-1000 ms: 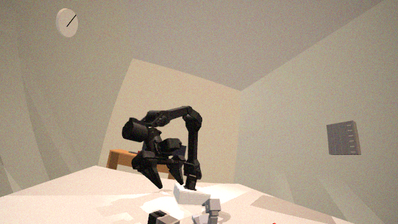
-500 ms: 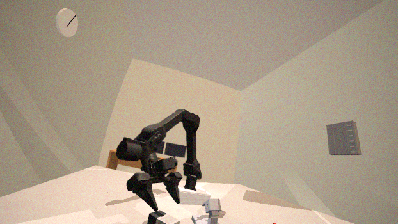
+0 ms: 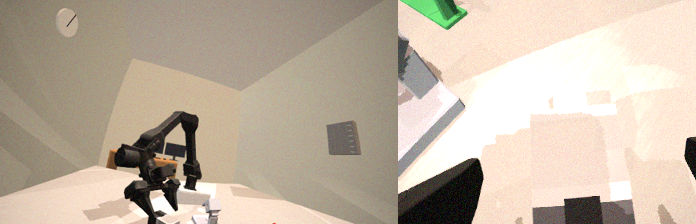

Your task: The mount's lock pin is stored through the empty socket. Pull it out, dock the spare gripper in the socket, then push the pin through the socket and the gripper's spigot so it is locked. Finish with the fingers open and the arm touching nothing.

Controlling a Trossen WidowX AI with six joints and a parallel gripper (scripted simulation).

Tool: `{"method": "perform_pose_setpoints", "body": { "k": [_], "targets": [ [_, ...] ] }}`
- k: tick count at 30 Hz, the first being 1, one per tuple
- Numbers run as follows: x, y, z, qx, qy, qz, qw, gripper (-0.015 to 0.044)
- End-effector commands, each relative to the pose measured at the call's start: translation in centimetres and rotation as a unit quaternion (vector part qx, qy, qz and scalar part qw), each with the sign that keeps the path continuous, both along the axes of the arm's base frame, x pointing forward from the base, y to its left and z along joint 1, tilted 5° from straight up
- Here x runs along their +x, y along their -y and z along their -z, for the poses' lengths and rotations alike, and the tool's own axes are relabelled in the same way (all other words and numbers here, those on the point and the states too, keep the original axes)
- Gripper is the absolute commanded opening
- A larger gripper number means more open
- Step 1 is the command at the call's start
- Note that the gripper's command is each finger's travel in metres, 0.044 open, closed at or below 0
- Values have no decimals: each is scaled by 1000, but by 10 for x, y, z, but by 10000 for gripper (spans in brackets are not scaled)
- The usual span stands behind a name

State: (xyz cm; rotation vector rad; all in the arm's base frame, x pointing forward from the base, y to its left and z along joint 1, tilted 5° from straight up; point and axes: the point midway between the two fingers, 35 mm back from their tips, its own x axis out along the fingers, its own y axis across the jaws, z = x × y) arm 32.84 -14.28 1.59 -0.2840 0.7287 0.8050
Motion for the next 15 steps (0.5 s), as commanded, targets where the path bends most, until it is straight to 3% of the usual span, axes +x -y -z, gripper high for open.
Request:
{"method": "perform_pose_setpoints", "body": {
  "k": [1, 15],
  "targets": [
    [-1, -2, 11, 6, -5, 1, 1000, 440],
    [-1, -3, 34, 6, -5, 1, 1000, 440]
  ]
}}
